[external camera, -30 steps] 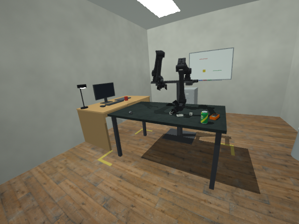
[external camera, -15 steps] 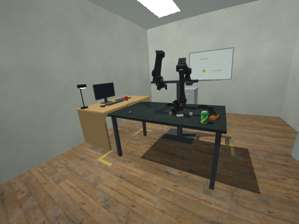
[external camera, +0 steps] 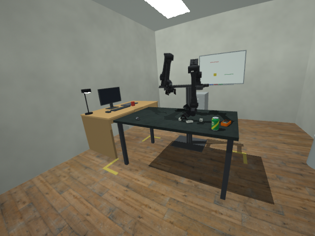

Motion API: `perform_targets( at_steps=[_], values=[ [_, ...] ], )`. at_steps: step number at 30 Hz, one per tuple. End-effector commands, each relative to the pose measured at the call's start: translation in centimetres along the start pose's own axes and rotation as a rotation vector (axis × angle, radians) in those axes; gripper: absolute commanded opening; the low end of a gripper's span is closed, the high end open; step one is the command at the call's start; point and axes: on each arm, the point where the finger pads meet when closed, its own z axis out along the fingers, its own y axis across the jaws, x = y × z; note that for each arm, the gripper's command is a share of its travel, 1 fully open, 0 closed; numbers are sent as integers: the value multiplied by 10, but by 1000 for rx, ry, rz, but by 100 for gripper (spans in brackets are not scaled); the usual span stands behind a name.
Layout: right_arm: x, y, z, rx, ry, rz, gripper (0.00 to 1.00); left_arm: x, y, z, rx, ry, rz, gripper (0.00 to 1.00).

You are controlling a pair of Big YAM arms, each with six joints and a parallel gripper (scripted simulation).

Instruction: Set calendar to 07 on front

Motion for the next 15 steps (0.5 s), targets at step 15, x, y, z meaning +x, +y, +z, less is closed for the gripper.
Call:
perform_targets(
  at_steps=[15],
  values=[
    [-3, 1, -3, -5, -8, 0, 100, 3, -4, -42, 15, -6, 26, 89]
  ],
)
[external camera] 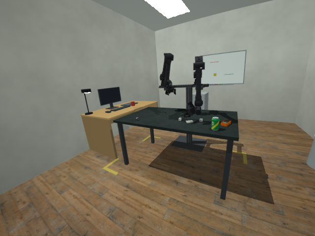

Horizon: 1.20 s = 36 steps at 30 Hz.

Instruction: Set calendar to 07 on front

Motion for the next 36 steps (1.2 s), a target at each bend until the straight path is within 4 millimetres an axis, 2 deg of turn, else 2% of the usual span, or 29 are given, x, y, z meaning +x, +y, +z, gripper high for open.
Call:
perform_targets(
  at_steps=[1, 2, 3, 5, 7, 8, 20, 22, 36],
  values=[
    [-3, 1, -3, -5, -8, 0, 100, -1, -9, 12, 35, -7, -7, 77],
    [-3, 1, -3, -5, -8, 0, 100, -5, 1, 7, 23, -2, -28, 66],
    [-3, 1, -3, -5, -8, 0, 100, -7, -1, 8, 24, -4, -70, 55],
    [-3, 1, -3, -5, -8, 0, 100, -7, -1, 8, 24, -4, -70, 55],
    [-3, 1, -3, -5, -8, 0, 100, -10, 3, 10, 16, -3, -158, 53],
    [-3, 1, -3, -5, -8, 0, 100, -17, 12, 6, 6, -1, -204, 53],
    [-3, 1, -3, -5, -8, 0, 100, -41, 19, 23, 24, 27, -654, 53],
    [-3, 1, -3, -5, -8, 0, 100, -41, 19, 23, 24, 27, -654, 53],
    [-3, 1, -3, -5, -8, 0, 100, -41, 30, 40, -84, 219, -1170, 53]
  ],
)
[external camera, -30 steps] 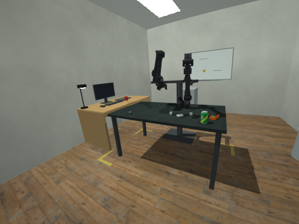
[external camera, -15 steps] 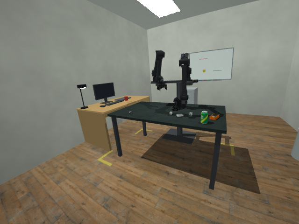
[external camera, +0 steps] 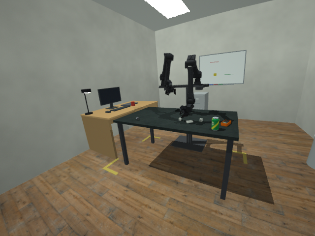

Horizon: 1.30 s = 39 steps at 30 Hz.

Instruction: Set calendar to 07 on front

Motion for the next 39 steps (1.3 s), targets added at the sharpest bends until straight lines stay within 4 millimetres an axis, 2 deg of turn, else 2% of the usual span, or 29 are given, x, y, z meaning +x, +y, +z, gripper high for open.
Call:
perform_targets(
  at_steps=[1, 3, 18, 20, 35, 37, 39],
  values=[
    [-3, 1, -3, -5, -8, 0, 100, -15, -2, -5, -73, -12, -212, 53],
    [-3, 1, -3, -5, -8, 0, 100, -15, -2, -5, -73, -12, -212, 53],
    [-3, 1, -3, -5, -8, 0, 100, -16, 2, 3, -307, 16, -778, 53],
    [-3, 1, -3, -5, -8, 0, 100, -16, 2, 3, -307, 16, -778, 53],
    [-3, 1, -3, -5, -8, 0, 100, -7, 0, 2, -546, -109, -1354, 53],
    [-3, 1, -3, -5, -8, 0, 100, -7, 0, 2, -546, -109, -1354, 53],
    [-3, 1, -3, -5, -8, 0, 100, -7, -1, 2, -569, -137, -1427, 53]
  ],
)
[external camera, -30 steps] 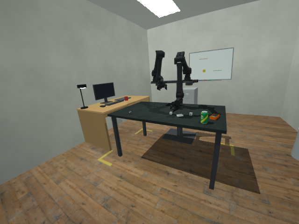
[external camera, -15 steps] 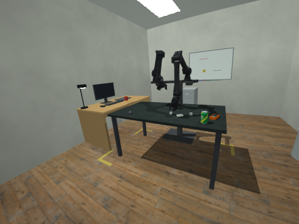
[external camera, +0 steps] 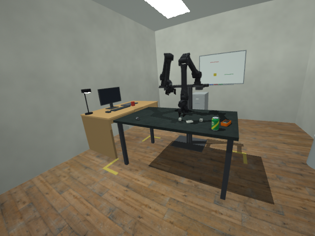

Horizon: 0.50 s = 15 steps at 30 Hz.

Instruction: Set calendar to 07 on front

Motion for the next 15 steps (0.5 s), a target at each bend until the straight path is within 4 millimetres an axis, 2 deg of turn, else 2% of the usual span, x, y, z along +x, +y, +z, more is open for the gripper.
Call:
perform_targets(
  at_steps=[1, 13, 15],
  values=[
    [-3, 1, -3, -5, -8, 0, 100, -5, -14, -12, 14, -56, -191, 53],
    [-3, 1, -3, -5, -8, 0, 100, -1, -15, -17, -1, -195, -670, 53],
    [-3, 1, -3, -5, -8, 0, 100, -1, -15, -17, -1, -195, -670, 53]
  ],
)
